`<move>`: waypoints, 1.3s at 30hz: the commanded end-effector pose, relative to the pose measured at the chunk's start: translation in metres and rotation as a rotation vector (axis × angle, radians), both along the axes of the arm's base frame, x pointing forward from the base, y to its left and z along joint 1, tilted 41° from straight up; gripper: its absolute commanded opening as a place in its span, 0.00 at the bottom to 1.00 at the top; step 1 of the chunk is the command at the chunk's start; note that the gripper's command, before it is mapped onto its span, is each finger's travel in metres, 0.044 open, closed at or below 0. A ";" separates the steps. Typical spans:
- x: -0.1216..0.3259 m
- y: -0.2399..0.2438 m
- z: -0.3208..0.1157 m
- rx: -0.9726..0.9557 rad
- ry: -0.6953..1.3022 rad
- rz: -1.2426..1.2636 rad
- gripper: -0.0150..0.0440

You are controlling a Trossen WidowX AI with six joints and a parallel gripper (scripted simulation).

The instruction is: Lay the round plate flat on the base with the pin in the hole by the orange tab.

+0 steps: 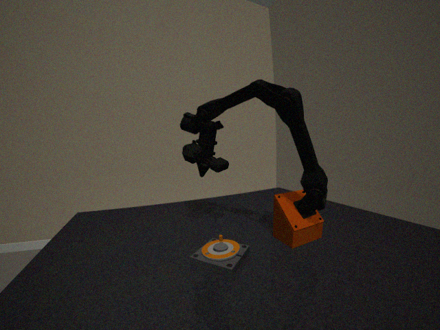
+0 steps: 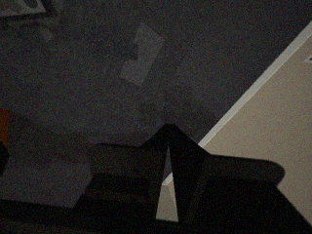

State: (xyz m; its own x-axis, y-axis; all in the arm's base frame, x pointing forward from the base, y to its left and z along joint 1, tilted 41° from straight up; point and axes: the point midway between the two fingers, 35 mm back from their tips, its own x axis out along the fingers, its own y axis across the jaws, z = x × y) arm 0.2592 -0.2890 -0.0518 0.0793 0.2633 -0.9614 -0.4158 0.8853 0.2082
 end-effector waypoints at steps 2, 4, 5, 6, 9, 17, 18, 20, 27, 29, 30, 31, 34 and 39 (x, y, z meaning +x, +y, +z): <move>0.020 0.066 0.009 0.144 0.022 -0.111 0.25; 0.028 0.116 0.017 0.258 0.067 -0.203 0.25; 0.030 0.143 0.021 0.320 0.103 -0.254 0.25; 0.030 0.167 0.026 0.376 0.143 -0.301 0.25; 0.029 0.203 0.033 0.456 0.214 -0.370 0.25; 0.035 0.209 0.030 0.465 0.223 -0.378 0.25; 0.036 0.211 0.027 0.465 0.223 -0.378 0.25; 0.037 0.219 0.018 0.465 0.222 -0.378 0.25; 0.041 0.237 -0.003 0.467 0.222 -0.377 0.25; 0.040 0.237 -0.003 0.467 0.222 -0.377 0.25; 0.039 0.237 -0.003 0.467 0.222 -0.377 0.25; 0.039 0.237 -0.003 0.467 0.222 -0.377 0.25; 0.035 0.238 -0.002 0.467 0.223 -0.378 0.25; 0.029 0.240 -0.002 0.467 0.223 -0.378 0.25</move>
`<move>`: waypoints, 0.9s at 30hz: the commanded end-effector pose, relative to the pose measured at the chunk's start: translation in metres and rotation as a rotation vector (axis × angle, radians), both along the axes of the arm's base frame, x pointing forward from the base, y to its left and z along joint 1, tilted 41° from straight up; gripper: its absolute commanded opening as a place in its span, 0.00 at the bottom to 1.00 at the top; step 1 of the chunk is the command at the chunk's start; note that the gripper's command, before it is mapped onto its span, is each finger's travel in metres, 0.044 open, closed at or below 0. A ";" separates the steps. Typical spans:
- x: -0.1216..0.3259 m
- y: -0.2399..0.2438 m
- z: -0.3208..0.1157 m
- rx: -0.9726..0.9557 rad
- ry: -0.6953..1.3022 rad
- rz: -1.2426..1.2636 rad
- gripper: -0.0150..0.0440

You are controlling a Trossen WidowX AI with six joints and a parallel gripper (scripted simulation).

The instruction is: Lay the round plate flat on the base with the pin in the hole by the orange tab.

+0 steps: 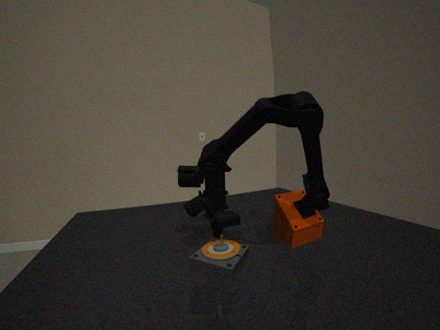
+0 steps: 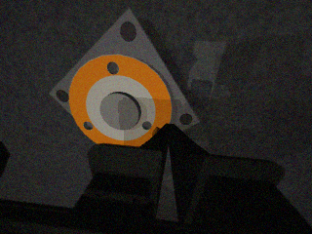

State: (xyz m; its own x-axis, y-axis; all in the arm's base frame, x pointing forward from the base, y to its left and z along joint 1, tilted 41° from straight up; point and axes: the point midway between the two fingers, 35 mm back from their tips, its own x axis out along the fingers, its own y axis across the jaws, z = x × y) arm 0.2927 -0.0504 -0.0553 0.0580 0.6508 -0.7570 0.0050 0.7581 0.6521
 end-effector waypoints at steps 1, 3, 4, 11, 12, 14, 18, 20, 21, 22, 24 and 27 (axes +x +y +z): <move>-0.005 0.002 0.002 0.001 -0.001 -0.001 0.25; -0.007 0.003 0.002 0.001 -0.001 -0.001 0.25; -0.008 0.003 0.002 0.001 -0.001 -0.001 0.25; -0.015 0.006 0.003 0.001 -0.001 -0.001 0.25; -0.016 0.006 0.003 0.001 -0.001 -0.001 0.25; -0.018 0.007 0.004 0.001 0.000 -0.001 0.25; -0.021 0.008 0.005 0.002 0.000 -0.001 0.25; -0.022 0.009 0.005 0.002 0.000 -0.001 0.25; -0.023 0.010 0.006 0.002 0.000 -0.001 0.25; -0.024 0.010 0.006 0.002 0.000 -0.001 0.25; -0.025 0.011 0.007 0.002 0.000 -0.001 0.25; -0.027 0.012 0.008 0.002 0.000 -0.001 0.25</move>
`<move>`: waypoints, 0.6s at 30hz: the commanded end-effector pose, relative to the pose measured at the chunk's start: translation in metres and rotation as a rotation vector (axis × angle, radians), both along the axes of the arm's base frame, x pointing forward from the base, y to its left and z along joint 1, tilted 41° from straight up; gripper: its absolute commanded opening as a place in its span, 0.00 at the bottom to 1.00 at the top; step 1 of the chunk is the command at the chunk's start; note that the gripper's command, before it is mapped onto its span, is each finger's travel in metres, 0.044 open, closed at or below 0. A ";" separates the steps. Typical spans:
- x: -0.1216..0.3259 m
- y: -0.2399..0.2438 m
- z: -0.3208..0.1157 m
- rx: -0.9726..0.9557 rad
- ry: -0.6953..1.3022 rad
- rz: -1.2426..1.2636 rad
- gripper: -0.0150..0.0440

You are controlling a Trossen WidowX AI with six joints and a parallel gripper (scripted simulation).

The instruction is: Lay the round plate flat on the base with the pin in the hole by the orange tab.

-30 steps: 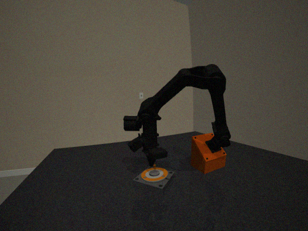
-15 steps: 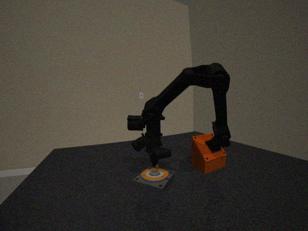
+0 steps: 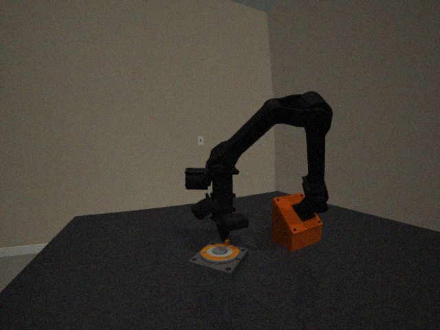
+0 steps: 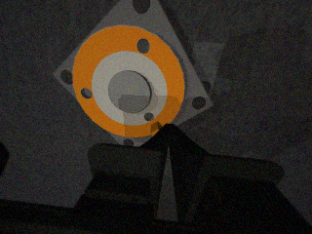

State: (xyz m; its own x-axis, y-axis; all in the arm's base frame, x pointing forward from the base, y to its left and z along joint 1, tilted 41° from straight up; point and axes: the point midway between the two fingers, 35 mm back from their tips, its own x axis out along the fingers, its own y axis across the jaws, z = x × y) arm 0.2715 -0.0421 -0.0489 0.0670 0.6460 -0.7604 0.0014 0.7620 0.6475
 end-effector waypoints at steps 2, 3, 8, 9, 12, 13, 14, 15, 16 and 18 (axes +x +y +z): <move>-0.007 0.005 0.002 0.008 0.010 0.002 0.25; -0.008 0.006 0.003 0.008 0.010 0.002 0.25; -0.011 0.009 0.005 0.008 0.010 0.002 0.25; -0.011 0.010 0.006 0.008 0.010 0.002 0.25; -0.013 0.012 0.008 0.009 0.010 0.002 0.25; -0.013 0.013 0.008 0.009 0.010 0.002 0.25; -0.013 0.014 0.009 0.009 0.010 0.002 0.25; -0.014 0.015 0.010 0.009 0.010 0.002 0.25; -0.014 0.015 0.011 0.009 0.010 0.002 0.25; -0.016 0.017 0.012 0.009 0.010 0.002 0.25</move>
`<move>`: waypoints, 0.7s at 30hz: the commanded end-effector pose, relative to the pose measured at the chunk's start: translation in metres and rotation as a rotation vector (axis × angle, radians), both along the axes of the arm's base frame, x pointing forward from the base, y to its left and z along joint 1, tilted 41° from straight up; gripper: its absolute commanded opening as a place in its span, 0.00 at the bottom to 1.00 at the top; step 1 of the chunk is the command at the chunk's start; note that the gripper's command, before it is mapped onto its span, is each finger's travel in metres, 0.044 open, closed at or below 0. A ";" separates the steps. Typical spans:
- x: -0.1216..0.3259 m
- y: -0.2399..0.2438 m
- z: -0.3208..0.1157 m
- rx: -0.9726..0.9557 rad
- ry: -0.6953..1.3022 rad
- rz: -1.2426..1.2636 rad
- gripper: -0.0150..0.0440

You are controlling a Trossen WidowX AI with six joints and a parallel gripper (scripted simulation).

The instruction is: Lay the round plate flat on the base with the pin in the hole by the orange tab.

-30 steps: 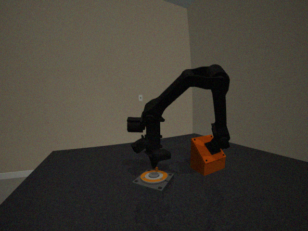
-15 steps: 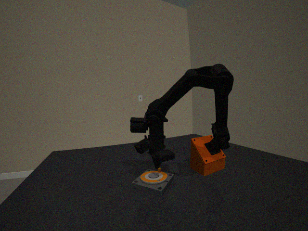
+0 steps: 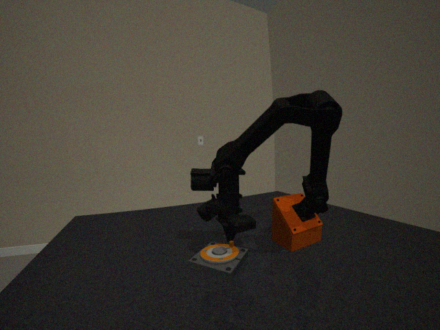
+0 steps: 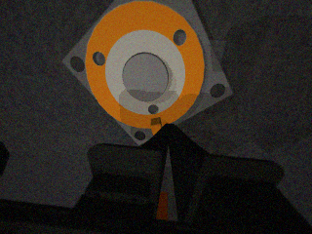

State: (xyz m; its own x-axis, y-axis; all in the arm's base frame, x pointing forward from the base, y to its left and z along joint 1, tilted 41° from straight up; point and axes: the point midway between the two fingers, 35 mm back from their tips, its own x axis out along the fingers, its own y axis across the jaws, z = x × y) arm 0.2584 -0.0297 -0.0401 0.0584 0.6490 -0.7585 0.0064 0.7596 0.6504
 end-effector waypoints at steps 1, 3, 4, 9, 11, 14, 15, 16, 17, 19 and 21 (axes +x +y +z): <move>-0.003 0.005 0.004 0.005 0.001 0.000 0.25; -0.004 0.006 0.005 0.005 0.001 0.000 0.25; -0.005 0.007 0.006 0.006 0.001 0.000 0.25; -0.006 0.010 0.010 0.006 0.001 0.000 0.25; -0.007 0.011 0.011 0.006 0.001 0.000 0.25; -0.008 0.014 0.013 0.006 0.001 0.000 0.25; -0.008 0.014 0.014 0.006 0.001 0.000 0.25; -0.008 0.015 0.014 0.006 0.001 0.000 0.25; -0.008 0.016 0.015 0.006 0.001 0.000 0.25; -0.008 0.017 0.016 0.006 0.001 0.000 0.25; -0.008 0.018 0.018 0.007 0.001 0.000 0.25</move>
